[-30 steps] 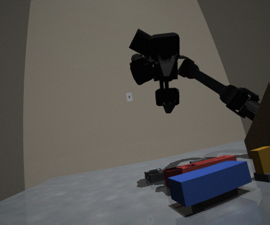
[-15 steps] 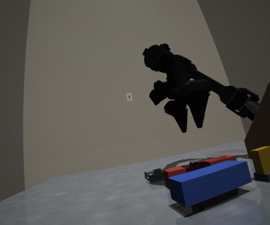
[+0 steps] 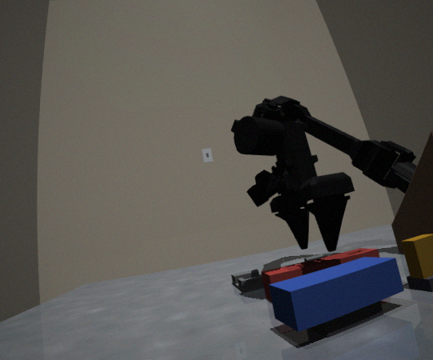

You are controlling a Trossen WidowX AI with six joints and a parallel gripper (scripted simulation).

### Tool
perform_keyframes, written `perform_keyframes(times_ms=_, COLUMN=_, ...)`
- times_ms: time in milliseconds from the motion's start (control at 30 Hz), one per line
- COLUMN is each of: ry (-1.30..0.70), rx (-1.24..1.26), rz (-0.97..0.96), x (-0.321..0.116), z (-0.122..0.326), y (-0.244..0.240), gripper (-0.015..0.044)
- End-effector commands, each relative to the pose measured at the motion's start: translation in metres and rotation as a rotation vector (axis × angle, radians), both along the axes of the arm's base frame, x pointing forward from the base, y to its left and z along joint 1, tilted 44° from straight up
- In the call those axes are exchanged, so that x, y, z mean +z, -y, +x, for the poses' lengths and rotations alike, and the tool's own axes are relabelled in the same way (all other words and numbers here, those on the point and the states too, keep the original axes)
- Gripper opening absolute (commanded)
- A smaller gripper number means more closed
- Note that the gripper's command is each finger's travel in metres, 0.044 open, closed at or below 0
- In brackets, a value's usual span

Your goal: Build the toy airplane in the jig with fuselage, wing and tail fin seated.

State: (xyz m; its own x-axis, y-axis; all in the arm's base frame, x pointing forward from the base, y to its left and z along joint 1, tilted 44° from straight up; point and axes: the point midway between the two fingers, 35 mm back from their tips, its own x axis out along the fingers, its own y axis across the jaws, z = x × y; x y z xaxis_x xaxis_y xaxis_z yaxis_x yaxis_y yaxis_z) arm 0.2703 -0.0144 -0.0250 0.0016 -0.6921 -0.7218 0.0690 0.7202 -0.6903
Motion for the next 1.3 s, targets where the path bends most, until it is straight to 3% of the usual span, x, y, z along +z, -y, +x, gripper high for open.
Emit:
perform_keyframes(times_ms=0, ry=-0.004, rx=0.005, rz=-0.005, x=-0.004, z=-0.001, y=0.004, gripper=0.044)
perform_keyframes(times_ms=1000, ry=-0.004, rx=0.005, rz=-0.008, x=-0.036, z=-0.002, y=0.036, gripper=0.044)
perform_keyframes(times_ms=1267, ry=-0.004, rx=0.005, rz=-0.008, x=-0.036, z=-0.002, y=0.036, gripper=0.023)
